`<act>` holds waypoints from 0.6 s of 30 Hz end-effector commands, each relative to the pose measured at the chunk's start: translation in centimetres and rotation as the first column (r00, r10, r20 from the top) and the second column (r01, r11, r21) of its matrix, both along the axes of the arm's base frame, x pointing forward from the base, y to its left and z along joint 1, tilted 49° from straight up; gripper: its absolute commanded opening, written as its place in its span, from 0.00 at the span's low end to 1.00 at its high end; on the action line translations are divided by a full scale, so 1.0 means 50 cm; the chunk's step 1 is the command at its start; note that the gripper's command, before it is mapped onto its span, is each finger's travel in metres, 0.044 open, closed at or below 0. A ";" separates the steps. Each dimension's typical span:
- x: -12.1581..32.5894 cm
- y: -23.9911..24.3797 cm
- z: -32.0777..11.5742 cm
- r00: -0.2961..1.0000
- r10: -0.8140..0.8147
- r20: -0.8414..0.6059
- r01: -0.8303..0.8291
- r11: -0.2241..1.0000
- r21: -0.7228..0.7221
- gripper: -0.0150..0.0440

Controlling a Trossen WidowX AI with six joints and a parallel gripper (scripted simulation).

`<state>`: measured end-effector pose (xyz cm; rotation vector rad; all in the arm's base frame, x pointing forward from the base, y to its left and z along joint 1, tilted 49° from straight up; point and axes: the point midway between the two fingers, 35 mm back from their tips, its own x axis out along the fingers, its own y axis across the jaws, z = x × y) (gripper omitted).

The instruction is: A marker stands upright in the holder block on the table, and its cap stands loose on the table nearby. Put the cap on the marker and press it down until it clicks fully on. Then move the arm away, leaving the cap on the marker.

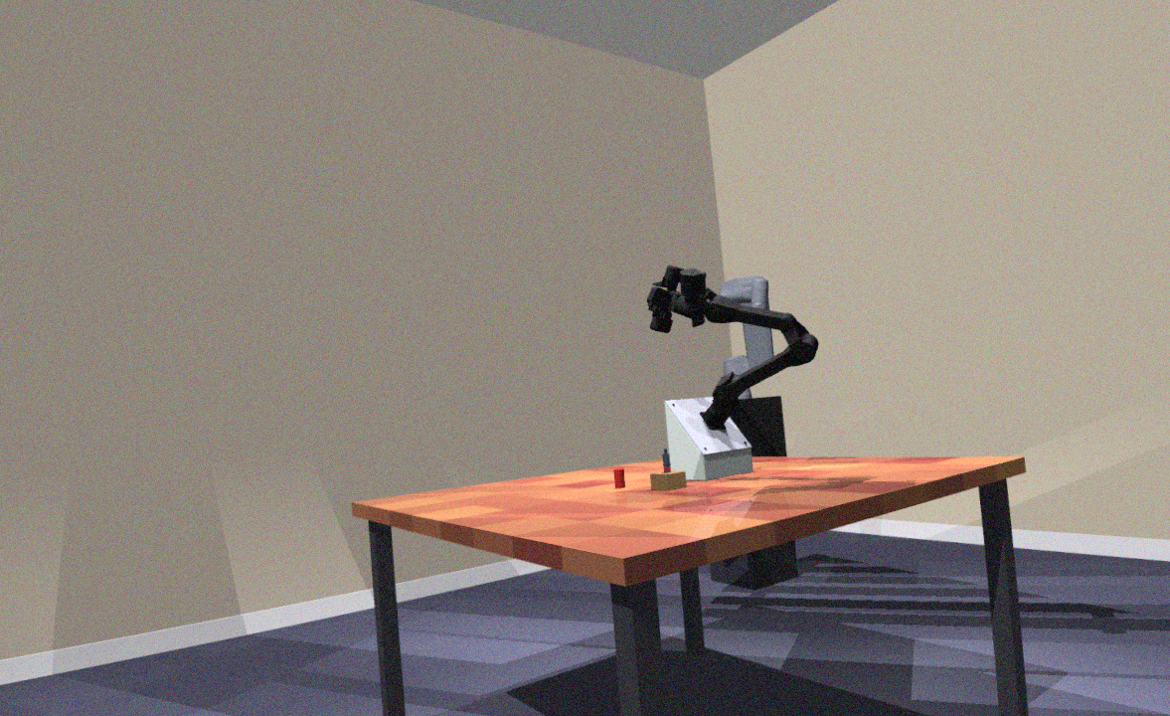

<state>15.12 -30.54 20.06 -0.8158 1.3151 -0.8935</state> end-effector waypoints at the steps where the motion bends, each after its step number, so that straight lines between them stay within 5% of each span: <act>1: 0.097 0.020 -0.089 0.971 0.226 -0.074 -0.207 0.956 0.208 0.67; 8: 0.237 0.125 -0.252 0.805 0.592 -0.036 -0.464 0.666 0.585 0.67; 18: 0.330 0.377 -0.436 0.533 0.786 0.312 -0.471 -0.031 0.882 0.67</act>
